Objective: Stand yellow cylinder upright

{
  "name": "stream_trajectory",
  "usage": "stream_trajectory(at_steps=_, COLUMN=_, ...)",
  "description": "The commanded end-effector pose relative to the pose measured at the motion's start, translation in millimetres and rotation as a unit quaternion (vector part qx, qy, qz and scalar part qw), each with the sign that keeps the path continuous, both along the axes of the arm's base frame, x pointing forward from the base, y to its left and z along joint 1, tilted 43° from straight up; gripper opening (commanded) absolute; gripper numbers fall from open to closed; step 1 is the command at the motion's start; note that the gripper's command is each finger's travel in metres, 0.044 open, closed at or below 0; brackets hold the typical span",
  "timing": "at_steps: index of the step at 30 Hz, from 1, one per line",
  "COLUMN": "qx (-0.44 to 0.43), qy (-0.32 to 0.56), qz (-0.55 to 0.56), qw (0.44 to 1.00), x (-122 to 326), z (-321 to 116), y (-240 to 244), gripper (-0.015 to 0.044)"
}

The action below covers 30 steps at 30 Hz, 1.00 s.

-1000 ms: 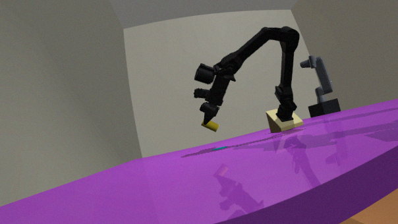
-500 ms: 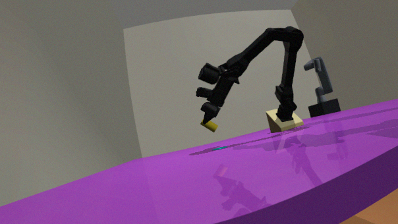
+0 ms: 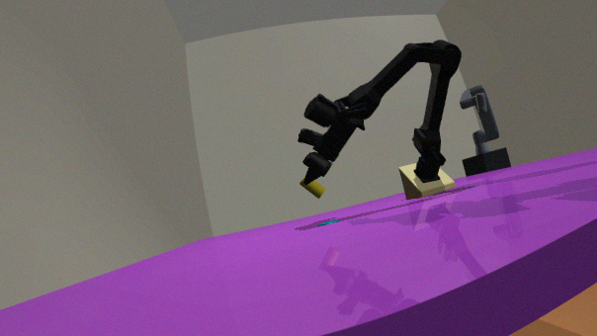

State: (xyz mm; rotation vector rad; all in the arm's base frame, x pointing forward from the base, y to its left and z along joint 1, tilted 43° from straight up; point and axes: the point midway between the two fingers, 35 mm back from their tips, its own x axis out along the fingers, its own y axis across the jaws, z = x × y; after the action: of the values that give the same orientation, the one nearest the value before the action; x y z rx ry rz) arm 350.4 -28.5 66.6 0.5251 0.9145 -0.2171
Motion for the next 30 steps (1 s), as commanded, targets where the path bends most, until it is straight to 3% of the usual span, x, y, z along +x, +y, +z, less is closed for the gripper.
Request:
stream_trajectory(at_steps=1, qx=-0.004, qy=-0.017, qz=-0.009, qw=1.0, x=-0.2, z=4.8, y=-0.5, gripper=0.0105)
stream_trajectory(at_steps=30, qx=-0.009, qy=-0.11, qz=-0.062, qw=0.992, x=-7.7, z=15.6, y=1.8, gripper=0.0105)
